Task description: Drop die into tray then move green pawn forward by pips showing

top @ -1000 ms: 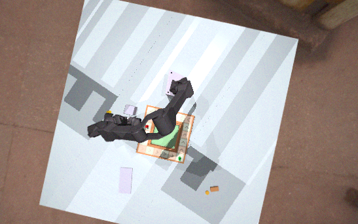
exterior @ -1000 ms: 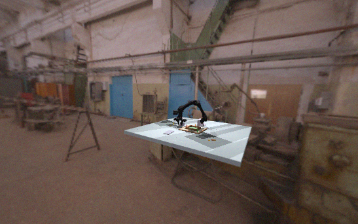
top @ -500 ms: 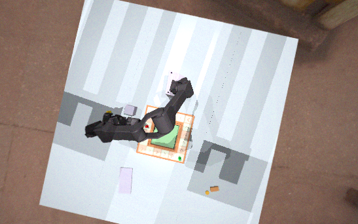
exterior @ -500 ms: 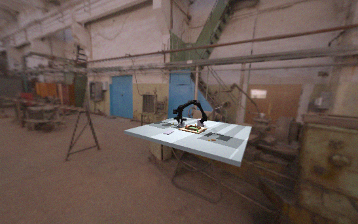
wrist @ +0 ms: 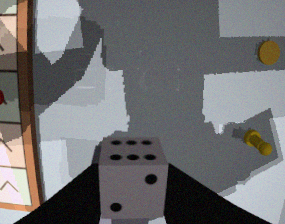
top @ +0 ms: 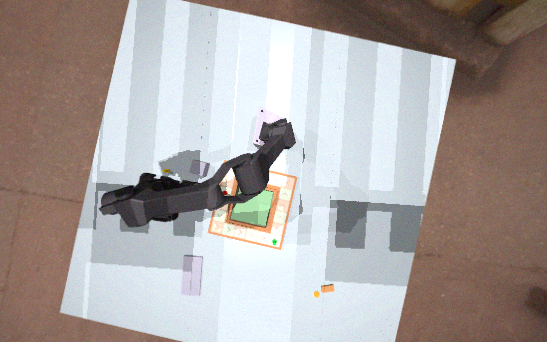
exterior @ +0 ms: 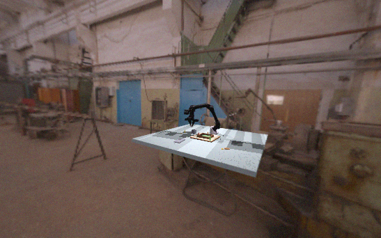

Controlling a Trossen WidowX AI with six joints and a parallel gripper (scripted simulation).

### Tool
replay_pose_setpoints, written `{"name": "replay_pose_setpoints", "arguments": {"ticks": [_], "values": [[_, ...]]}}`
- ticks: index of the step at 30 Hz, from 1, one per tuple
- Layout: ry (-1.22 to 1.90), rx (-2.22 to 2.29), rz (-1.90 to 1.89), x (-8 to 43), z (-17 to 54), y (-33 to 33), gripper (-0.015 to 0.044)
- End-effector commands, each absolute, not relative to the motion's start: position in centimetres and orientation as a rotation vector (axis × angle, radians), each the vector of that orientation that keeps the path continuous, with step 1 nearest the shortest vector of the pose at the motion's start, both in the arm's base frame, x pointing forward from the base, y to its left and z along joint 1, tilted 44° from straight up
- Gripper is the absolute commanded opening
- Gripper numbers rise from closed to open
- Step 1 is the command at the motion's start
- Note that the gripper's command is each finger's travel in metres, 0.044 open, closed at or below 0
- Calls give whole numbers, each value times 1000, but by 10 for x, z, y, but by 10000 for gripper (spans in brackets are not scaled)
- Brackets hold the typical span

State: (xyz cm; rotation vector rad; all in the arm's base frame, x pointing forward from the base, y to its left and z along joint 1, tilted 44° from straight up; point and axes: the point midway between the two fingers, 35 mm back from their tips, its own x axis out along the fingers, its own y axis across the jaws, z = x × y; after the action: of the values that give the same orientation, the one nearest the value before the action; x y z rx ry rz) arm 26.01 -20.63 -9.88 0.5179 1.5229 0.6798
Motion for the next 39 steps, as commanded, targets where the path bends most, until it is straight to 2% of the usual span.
{"name": "replay_pose_setpoints", "arguments": {"ticks": [1,7,39], "values": [[1518,499,675,261,-82,-220,0],[1535,529,643,263,-78,-216,0],[1772,1174,-83,293,-4,-112,0]]}}
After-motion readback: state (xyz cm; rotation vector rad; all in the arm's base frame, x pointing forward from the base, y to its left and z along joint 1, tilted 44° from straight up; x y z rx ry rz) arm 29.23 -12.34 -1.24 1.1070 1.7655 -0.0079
